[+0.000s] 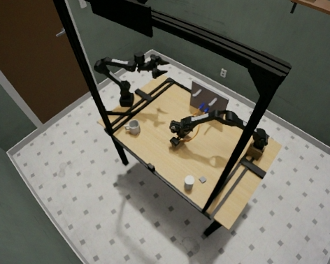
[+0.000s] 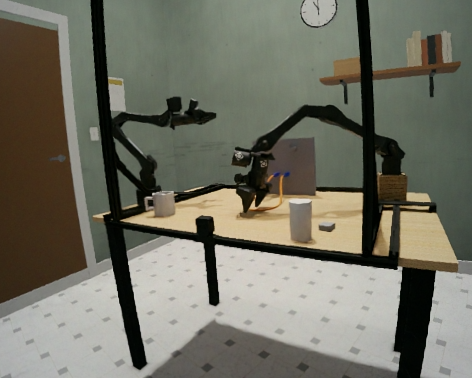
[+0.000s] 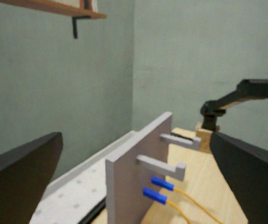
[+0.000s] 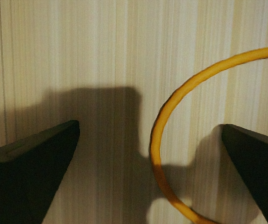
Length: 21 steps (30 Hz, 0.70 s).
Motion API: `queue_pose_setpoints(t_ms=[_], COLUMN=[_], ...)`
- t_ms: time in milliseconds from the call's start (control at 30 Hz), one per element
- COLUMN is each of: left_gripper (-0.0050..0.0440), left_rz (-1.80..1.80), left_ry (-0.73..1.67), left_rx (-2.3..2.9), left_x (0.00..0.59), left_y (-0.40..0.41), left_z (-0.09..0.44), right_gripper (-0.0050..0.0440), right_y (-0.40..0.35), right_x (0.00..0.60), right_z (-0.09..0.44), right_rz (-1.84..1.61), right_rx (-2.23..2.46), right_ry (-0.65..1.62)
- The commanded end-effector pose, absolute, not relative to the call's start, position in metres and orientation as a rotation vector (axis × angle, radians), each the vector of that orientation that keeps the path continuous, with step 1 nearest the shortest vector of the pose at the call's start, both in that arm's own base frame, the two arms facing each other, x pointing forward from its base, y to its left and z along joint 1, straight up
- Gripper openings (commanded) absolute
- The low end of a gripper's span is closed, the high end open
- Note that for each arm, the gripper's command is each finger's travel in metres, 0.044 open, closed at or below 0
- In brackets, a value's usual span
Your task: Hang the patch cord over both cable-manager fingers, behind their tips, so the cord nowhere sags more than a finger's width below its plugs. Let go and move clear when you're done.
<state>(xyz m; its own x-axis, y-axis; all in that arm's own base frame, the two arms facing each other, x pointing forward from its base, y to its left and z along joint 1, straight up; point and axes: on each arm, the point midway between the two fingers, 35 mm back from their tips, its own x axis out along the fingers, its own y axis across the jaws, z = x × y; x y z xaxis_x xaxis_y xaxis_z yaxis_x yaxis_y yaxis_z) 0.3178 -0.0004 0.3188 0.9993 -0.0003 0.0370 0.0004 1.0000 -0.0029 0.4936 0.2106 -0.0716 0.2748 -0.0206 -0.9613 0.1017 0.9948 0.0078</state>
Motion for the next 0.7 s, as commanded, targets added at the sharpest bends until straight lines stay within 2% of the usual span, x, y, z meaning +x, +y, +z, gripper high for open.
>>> queue_pose_setpoints(t_ms=[0, 667], left_gripper=[0.044, 0.044], left_rz=[0.0, 0.0], left_ry=[-0.05, -0.05], left_rx=[0.0, 0.0], left_x=[0.3157, 0.3157], left_y=[0.0, 0.0], left_z=[0.3229, 0.3229], right_gripper=[0.044, 0.044], right_y=[0.2102, 0.2117], right_x=[0.494, 0.4968], right_z=[-0.0723, -0.0656], right_rz=[-0.078, -0.075], right_rx=[0.075, 0.08], right_ry=[1.29, 1.276])
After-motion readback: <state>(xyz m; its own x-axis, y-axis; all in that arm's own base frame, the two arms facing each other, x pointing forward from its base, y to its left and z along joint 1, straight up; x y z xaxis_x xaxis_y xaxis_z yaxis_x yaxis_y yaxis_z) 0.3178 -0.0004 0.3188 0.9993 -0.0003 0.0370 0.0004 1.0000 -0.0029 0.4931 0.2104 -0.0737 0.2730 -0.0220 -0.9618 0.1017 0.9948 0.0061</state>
